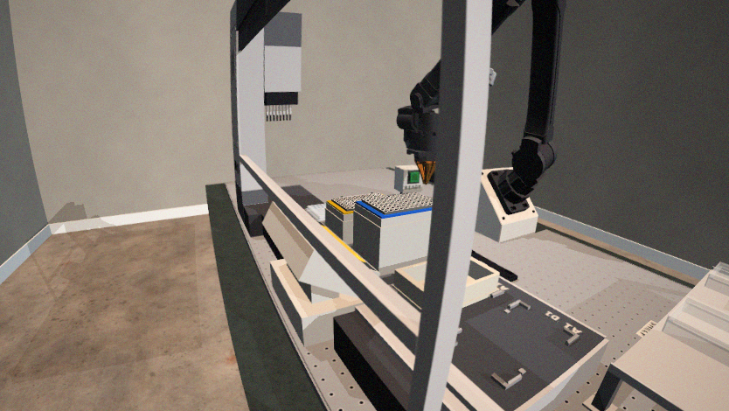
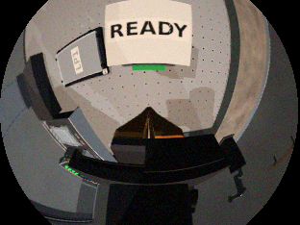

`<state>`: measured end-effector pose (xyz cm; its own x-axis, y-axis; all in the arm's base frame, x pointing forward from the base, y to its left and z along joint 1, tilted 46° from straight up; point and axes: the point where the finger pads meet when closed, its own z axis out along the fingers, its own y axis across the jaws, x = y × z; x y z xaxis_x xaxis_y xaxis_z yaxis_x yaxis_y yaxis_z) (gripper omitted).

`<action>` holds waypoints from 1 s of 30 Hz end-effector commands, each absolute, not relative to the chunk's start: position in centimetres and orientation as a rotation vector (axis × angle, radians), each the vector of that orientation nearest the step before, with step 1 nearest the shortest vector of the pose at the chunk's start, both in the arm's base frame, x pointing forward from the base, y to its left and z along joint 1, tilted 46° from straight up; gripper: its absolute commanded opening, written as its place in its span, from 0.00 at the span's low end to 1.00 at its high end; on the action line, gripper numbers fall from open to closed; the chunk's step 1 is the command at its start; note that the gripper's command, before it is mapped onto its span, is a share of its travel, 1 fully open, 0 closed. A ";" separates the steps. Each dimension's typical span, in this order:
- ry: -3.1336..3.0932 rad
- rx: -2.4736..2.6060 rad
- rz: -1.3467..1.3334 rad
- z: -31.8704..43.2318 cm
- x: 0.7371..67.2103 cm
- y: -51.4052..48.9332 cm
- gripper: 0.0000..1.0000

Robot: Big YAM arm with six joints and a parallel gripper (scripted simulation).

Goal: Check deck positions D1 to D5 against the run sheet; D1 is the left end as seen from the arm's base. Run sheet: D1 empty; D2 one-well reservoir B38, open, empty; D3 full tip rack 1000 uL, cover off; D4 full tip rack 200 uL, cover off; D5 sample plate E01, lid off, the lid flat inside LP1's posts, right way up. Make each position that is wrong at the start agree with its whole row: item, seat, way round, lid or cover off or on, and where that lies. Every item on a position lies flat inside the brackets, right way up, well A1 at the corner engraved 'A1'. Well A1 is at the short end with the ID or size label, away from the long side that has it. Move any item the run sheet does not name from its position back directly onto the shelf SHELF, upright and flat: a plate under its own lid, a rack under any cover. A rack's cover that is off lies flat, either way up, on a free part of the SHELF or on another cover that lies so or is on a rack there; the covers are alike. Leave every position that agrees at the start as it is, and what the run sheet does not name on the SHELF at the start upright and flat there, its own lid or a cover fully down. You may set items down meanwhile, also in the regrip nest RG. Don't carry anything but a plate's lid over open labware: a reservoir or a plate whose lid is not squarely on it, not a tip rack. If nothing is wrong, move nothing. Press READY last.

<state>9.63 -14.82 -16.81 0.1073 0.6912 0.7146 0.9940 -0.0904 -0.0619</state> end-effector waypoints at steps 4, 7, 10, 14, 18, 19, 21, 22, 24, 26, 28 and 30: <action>-1.670 -1.872 -0.703 -17.3 10.2 -16.5 0.00; -1.670 -1.872 -0.703 -17.3 10.2 -16.5 0.00; -1.679 -1.895 -0.700 -18.3 10.2 -17.9 0.00; -1.687 -1.889 -0.702 -18.5 10.1 -18.1 0.00; -1.687 -1.890 -0.701 -19.0 10.0 -18.6 0.00; -1.687 -1.890 -0.701 -19.1 10.0 -18.7 0.00; -1.687 -1.890 -0.701 -19.3 10.0 -19.0 0.00; -1.685 -1.888 -0.702 -19.4 9.9 -19.0 0.00; -1.681 -1.885 -0.703 -19.6 9.9 -19.2 0.00; -1.677 -1.882 -0.705 -19.7 9.8 -19.3 0.00; -1.675 -1.880 -0.706 -19.8 9.8 -19.4 0.00; -1.681 -1.868 -0.704 -19.9 9.9 -19.4 0.00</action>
<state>9.40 -17.03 -18.97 0.1096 0.6987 0.7069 0.9936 -0.0955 -0.0596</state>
